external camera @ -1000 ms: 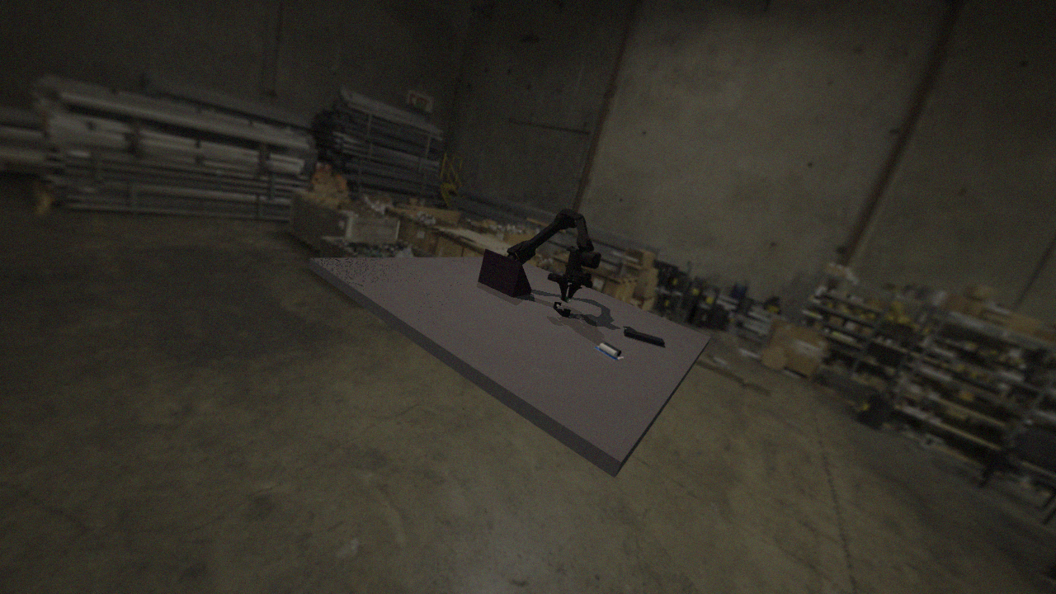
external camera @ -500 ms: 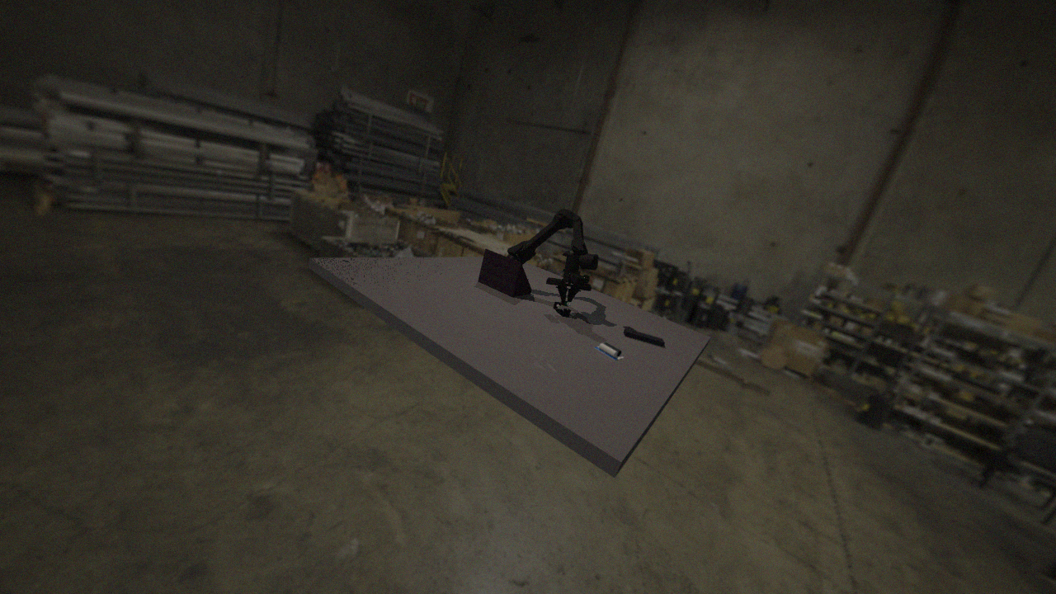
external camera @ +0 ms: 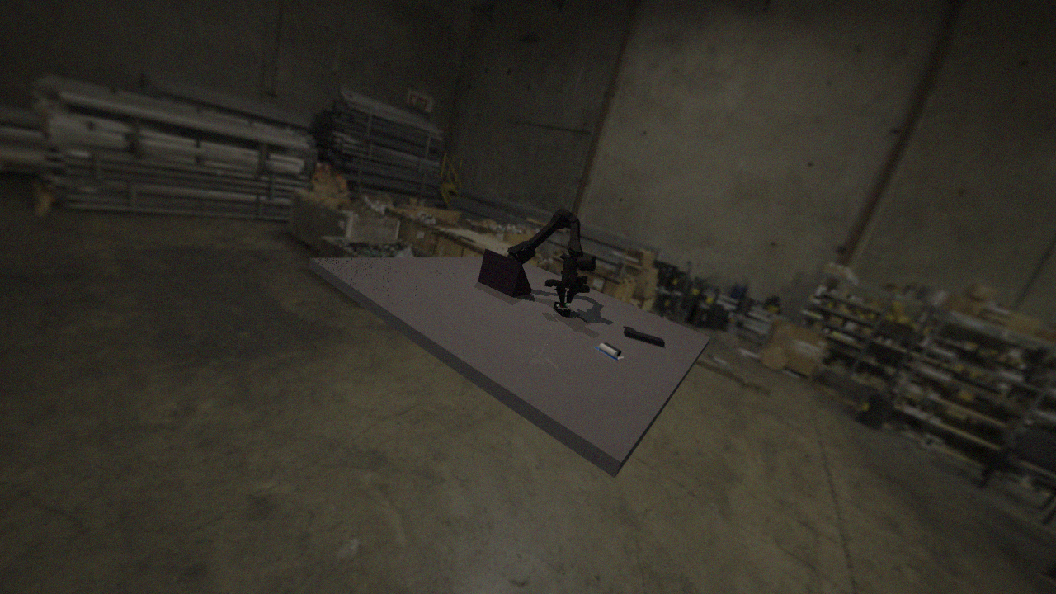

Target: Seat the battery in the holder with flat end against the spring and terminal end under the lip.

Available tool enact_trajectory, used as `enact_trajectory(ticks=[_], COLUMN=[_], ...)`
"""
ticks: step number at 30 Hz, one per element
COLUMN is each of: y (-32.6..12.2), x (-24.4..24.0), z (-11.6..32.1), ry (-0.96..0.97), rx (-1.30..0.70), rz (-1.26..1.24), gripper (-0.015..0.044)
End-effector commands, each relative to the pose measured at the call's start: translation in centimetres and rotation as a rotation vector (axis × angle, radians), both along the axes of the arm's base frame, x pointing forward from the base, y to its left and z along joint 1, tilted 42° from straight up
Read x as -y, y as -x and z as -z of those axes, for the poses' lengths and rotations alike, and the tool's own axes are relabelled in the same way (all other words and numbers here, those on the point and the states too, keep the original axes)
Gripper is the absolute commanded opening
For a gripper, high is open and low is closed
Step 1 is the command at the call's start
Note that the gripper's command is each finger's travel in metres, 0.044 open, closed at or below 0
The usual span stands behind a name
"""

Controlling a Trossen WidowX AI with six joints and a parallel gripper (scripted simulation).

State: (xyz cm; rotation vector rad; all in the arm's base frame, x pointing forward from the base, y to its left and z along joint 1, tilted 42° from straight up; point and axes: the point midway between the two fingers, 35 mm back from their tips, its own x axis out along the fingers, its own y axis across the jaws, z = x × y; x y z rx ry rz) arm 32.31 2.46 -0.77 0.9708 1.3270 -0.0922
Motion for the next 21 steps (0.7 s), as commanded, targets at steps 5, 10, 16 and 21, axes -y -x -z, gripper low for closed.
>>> enact_trajectory(ticks=[5,10,16,21], y=[0.41,0.53,0.67,0.75], x=[-0.47,-0.7,-0.96,-1.08], z=[0.3,0.36,0.39,0.37], ry=[0.034,0.054,0.076,0.086], rx=[0.023,0.044,0.072,0.082], rz=[0.032,0.053,0.081,0.093], gripper=[0.0066,0.0066,0.0066,0.0066])
